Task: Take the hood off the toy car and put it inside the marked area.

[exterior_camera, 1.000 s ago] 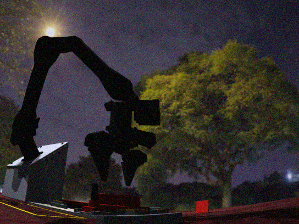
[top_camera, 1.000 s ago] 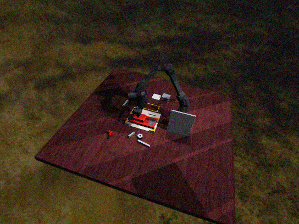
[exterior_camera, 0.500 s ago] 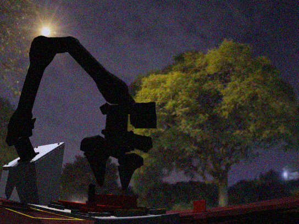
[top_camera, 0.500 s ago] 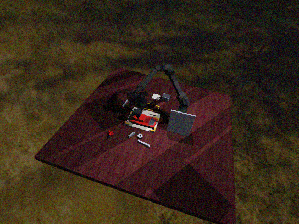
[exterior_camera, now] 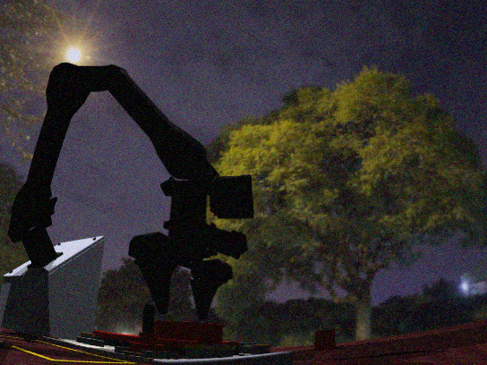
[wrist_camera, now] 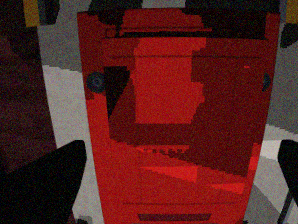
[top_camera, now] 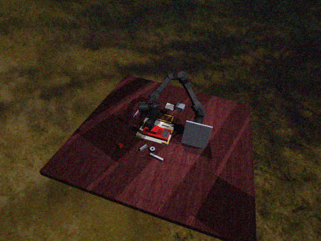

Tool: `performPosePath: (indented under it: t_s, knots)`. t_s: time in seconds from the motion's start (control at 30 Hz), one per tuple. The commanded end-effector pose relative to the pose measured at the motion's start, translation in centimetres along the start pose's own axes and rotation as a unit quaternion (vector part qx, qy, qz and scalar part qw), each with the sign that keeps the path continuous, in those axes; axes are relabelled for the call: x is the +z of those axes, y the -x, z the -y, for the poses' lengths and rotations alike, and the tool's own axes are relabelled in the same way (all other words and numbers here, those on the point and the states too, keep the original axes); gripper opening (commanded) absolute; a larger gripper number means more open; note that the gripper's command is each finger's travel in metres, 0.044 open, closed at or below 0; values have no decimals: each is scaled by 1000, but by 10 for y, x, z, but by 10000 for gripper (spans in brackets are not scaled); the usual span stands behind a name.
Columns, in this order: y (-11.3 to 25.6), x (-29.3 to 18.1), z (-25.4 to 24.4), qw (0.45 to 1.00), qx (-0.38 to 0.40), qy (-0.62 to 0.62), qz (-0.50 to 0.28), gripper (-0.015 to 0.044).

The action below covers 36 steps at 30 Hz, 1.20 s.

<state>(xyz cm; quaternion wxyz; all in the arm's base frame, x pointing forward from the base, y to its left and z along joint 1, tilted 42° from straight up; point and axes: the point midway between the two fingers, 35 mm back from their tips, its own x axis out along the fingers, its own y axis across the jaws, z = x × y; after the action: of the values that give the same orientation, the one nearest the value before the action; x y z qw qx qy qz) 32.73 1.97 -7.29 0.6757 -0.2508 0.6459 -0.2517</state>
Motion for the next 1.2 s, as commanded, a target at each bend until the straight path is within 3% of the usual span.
performPosePath:
  t_s: [0.0,1.17]
  knots:
    - [-4,-1,0,1000,-2,2,0,440]
    - [-20,-1,0,1000,-2,2,0,440]
